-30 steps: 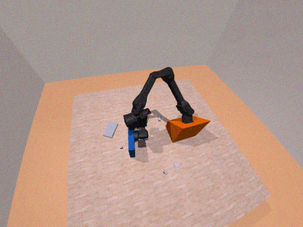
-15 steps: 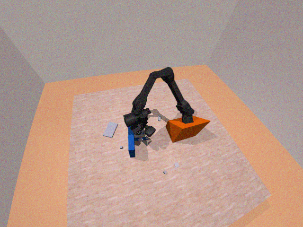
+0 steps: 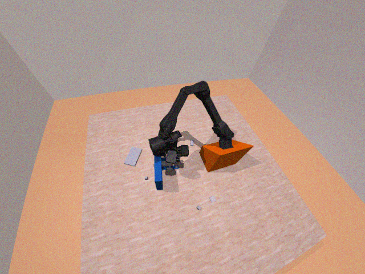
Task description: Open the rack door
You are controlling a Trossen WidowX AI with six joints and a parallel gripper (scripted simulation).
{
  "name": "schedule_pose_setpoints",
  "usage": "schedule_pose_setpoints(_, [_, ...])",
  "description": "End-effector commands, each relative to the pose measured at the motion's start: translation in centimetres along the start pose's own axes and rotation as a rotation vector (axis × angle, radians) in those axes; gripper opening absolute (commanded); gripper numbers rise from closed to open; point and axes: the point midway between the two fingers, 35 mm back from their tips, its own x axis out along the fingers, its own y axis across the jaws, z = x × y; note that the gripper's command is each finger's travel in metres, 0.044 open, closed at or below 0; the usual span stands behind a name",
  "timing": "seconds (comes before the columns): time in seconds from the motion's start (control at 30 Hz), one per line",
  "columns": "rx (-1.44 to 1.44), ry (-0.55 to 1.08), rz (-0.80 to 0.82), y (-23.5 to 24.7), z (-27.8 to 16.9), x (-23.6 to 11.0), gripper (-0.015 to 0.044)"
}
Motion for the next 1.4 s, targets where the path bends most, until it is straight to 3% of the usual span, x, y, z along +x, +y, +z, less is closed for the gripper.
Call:
schedule_pose_setpoints(0.0, [-0.285,-0.001,0.000,-0.01,0.03,0.03,0.0285])
schedule_pose_setpoints(0.33, [-0.294,-0.001,0.000,-0.01,0.03,0.03,0.0285])
schedule_pose_setpoints(0.6, [-0.294,-0.001,0.000,-0.01,0.03,0.03,0.0075])
schedule_pose_setpoints(0.9, [-0.294,-0.001,0.000,-0.01,0.03,0.03,0.0015])
schedule_pose_setpoints(1.37, [-0.109,-0.001,0.000,0.66,0.29,0.03,0.0013])
